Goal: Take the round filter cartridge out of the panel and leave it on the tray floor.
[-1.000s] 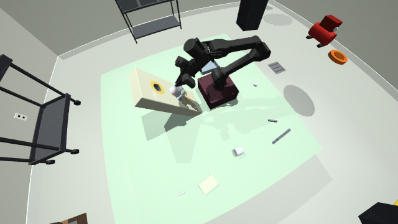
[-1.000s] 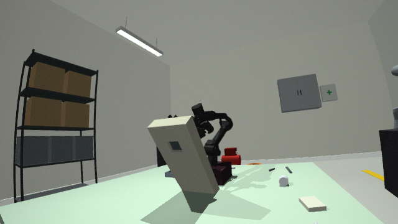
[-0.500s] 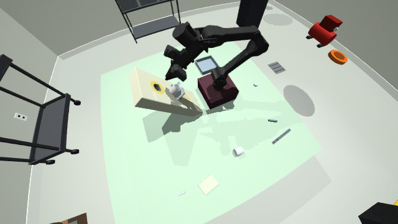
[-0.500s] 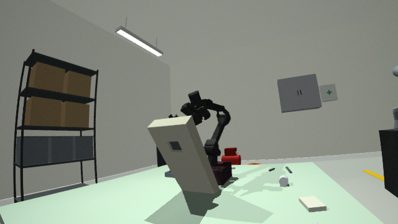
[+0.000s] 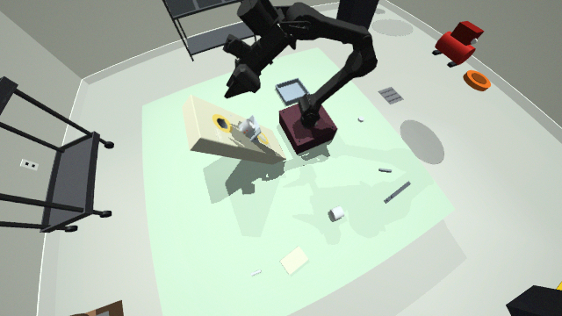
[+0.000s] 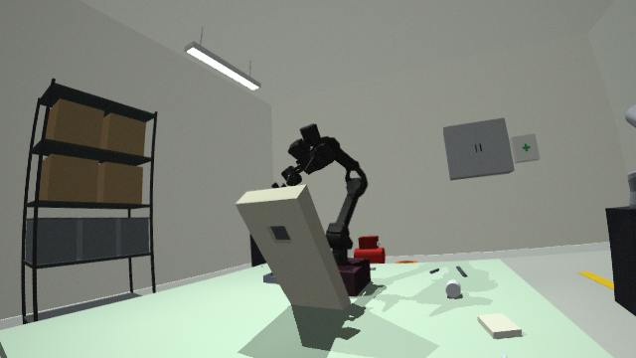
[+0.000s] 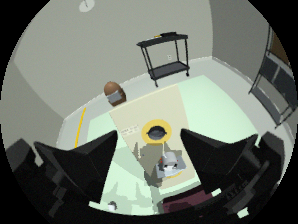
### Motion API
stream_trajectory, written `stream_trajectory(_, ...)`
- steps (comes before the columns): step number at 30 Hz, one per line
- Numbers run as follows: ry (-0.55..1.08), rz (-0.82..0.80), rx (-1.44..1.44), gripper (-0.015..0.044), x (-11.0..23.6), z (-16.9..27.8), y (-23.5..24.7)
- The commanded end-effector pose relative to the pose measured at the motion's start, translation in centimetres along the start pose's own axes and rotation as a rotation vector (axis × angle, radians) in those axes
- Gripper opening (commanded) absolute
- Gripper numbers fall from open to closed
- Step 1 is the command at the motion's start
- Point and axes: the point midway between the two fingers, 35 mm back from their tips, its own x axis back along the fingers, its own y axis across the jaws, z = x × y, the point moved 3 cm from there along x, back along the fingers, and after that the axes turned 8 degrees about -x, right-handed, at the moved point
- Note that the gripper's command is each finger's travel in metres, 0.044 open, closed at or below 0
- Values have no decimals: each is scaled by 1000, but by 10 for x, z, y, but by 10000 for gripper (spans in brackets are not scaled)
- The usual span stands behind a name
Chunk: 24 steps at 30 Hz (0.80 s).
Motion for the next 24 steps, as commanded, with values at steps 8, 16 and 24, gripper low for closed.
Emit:
stream_trajectory(8, 429, 150, 373, 305, -41, 95, -61)
stream_trajectory(16, 438, 151, 381, 305, -47, 99, -64)
stream_trajectory(24, 438, 151, 381, 305, -59, 104, -67)
